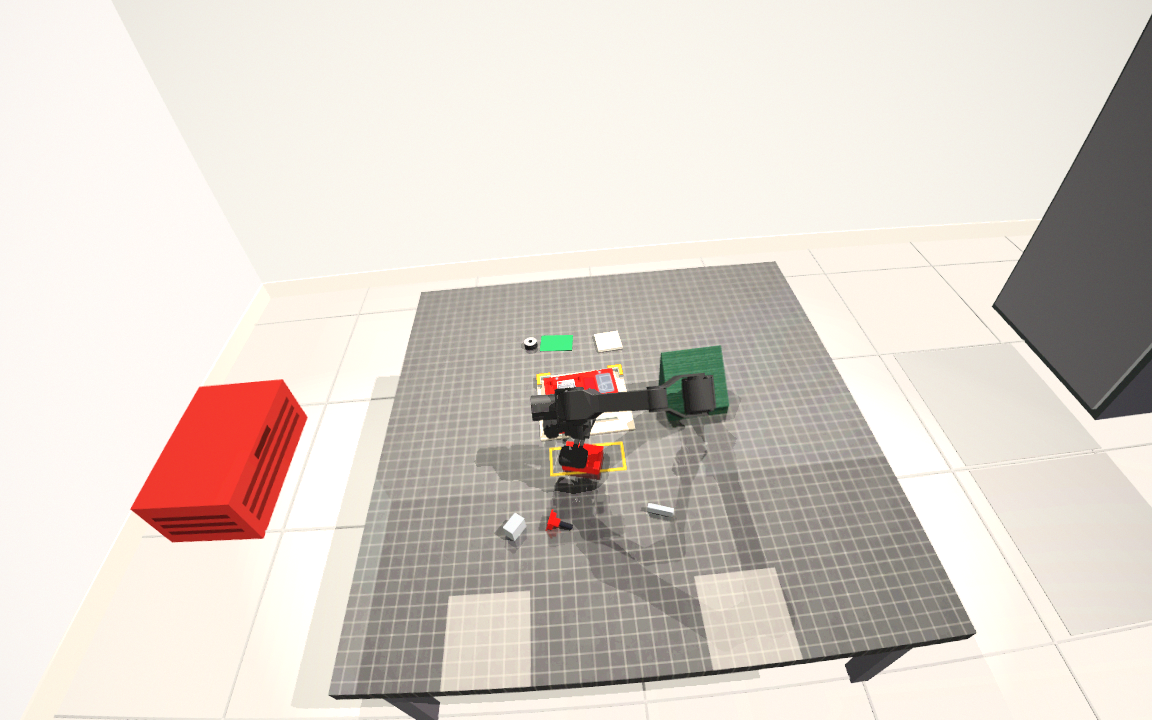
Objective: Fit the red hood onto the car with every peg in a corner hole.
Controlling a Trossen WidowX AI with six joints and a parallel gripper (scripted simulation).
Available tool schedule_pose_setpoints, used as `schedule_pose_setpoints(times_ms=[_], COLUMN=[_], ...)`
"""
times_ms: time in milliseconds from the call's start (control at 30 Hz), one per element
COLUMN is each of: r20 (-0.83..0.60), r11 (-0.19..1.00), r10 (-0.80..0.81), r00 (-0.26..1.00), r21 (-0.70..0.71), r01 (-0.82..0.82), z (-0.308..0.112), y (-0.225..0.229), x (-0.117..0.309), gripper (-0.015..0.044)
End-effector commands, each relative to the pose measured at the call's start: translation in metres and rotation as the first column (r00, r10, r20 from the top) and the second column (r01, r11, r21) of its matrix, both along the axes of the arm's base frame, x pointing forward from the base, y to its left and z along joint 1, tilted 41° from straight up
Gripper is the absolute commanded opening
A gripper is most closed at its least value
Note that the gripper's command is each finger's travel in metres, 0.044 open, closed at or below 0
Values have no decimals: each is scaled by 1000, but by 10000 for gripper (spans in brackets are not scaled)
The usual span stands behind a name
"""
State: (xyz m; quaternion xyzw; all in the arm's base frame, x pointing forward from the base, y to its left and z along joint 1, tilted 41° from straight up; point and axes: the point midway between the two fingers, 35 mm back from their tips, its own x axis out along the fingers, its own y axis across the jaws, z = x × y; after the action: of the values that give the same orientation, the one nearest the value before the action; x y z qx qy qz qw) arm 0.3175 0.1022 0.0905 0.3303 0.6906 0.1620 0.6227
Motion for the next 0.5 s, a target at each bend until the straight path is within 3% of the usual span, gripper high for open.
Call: schedule_pose_setpoints(times_ms=[0,467], r20=[-10,-10], r11=[1000,1000], r10=[1,1], r00=[1000,1000], r21=[4,4], r01=[-1,-1], z=[-5,-9], y=[4,8], x=[-2,-2], gripper=[440,440])
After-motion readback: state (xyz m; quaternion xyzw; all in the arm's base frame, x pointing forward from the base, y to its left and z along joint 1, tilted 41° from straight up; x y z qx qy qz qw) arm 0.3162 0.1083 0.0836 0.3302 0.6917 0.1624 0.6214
